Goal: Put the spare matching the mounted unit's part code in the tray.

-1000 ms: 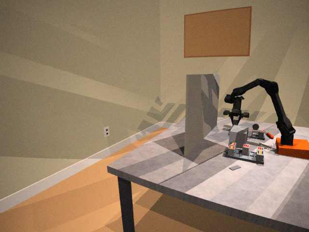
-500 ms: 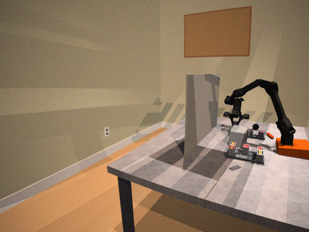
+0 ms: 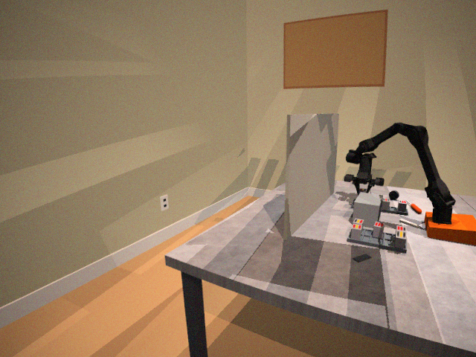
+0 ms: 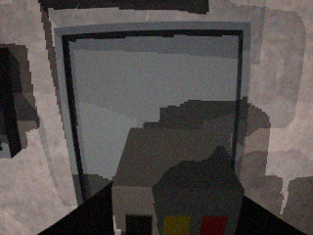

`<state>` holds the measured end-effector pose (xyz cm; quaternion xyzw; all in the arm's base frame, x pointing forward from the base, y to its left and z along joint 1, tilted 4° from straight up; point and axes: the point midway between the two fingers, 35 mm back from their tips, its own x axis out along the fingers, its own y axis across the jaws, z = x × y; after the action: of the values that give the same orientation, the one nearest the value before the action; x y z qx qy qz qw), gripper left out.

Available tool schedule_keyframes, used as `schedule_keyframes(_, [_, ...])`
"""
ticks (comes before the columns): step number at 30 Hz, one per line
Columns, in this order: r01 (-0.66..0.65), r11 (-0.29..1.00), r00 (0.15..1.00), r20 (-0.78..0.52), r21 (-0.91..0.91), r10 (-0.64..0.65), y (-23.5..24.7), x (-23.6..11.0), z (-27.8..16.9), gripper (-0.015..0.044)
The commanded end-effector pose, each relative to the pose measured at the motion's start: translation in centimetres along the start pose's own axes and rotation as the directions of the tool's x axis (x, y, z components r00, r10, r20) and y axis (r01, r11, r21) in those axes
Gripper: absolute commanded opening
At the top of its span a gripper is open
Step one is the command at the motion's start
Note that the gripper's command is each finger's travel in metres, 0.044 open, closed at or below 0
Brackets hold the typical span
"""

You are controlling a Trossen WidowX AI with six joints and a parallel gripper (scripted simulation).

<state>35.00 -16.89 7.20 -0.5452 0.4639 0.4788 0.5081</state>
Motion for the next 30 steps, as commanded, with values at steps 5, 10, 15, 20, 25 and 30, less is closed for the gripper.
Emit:
schedule_keyframes(5, [-0.005, 1.000, 1.000, 0.006, 0.003, 0.005, 0.3, 0.8, 0.2, 0.0000])
schedule_keyframes(10, [-0.005, 1.000, 1.000, 0.006, 0.003, 0.005, 0.4, 1.2, 0.3, 0.0000])
schedule_keyframes(15, [-0.005, 1.000, 1.000, 0.006, 0.003, 0.005, 0.4, 1.6, 0.3, 0.0000])
schedule_keyframes(20, [-0.006, 1.000, 1.000, 0.006, 0.003, 0.006, 0.5, 1.9, 0.4, 0.0000])
schedule_keyframes(25, [-0.006, 1.000, 1.000, 0.006, 0.003, 0.006, 0.6, 2.3, 0.4, 0.0000])
schedule_keyframes(30, [-0.006, 1.000, 1.000, 0.006, 0.003, 0.006, 0.6, 2.5, 0.4, 0.0000])
